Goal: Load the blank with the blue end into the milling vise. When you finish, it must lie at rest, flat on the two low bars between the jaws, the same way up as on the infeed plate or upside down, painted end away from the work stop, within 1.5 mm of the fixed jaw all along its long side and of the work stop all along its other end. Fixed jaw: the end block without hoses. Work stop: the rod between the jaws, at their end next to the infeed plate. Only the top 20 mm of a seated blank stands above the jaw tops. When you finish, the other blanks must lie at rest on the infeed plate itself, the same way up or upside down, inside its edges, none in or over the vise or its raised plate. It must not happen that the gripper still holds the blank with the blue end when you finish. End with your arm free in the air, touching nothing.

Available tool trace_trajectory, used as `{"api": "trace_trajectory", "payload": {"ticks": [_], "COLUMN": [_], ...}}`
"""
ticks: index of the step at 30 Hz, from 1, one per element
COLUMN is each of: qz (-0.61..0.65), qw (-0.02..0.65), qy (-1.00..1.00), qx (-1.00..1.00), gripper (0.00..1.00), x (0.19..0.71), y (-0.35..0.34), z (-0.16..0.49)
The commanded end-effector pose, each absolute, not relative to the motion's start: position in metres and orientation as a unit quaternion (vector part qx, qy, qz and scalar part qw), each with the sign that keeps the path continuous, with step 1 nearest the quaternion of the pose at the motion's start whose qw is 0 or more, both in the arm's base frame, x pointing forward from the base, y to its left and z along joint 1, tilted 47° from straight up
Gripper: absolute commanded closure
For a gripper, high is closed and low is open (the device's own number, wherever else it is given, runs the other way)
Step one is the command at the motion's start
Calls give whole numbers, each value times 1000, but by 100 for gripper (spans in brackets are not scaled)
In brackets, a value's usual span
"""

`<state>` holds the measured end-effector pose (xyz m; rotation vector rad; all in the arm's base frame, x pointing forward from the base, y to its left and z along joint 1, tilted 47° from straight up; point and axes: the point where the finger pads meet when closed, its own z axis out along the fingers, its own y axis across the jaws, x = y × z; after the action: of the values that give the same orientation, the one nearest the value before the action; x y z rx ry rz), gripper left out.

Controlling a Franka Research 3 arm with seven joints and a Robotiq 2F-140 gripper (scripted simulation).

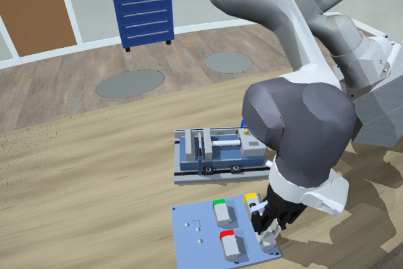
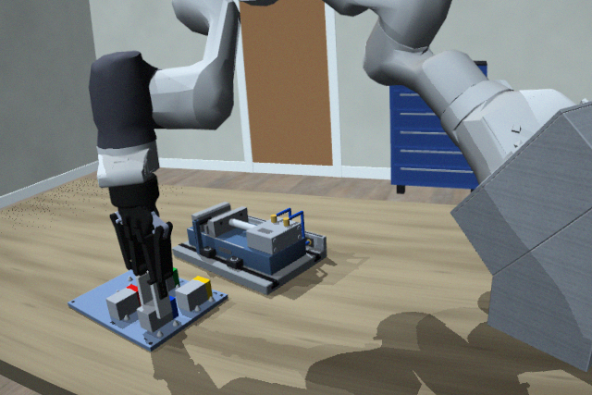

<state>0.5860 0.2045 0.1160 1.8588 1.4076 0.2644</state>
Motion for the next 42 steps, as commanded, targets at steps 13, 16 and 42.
{"api": "trace_trajectory", "payload": {"ticks": [13,16,42], "qz": [103,104,103], "qw": [388,388,388], "qy": [553,552,553], "qx": [730,730,730], "gripper": [100,100,100], "x": [574,565,542], "y": [215,224,242], "z": [131,142,170]}}
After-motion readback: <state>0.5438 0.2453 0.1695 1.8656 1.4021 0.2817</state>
